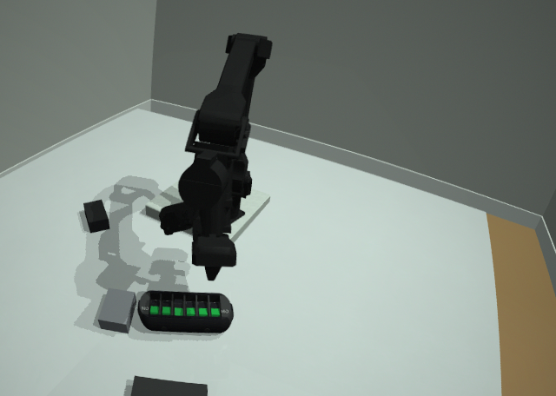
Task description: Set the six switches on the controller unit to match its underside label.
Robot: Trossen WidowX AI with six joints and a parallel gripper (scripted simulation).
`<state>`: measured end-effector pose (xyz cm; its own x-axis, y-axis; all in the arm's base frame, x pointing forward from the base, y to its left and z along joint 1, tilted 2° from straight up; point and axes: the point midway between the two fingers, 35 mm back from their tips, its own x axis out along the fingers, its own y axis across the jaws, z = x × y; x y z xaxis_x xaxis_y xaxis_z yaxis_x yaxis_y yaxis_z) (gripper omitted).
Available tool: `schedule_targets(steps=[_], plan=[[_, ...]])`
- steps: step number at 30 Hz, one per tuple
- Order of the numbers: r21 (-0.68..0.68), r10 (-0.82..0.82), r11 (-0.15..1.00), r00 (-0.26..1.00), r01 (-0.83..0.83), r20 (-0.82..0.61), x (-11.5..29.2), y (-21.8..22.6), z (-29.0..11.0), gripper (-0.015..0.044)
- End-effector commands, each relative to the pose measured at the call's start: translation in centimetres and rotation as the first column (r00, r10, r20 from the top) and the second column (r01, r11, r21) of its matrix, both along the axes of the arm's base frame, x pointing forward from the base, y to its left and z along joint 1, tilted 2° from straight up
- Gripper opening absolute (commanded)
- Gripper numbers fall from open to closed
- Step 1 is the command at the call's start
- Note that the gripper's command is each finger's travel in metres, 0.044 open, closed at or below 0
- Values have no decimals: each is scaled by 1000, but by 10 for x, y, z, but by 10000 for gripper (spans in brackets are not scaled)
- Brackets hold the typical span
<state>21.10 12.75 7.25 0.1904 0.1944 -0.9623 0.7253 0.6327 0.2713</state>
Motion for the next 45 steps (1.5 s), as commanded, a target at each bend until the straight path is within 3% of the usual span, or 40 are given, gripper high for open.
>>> schedule_targets(steps=[1,10,23,36,45], plan=[[26,0,1000,1000,-1,18,-7,0,-4,0],[7,1,1000,1000,-1,10,-1,1,0,0],[-177,-22,984,984,-9,-174,76,10,21,0],[-329,-57,941,928,-74,-369,144,6,3,0],[-344,-61,935,918,-84,-392,150,5,-1,0]])
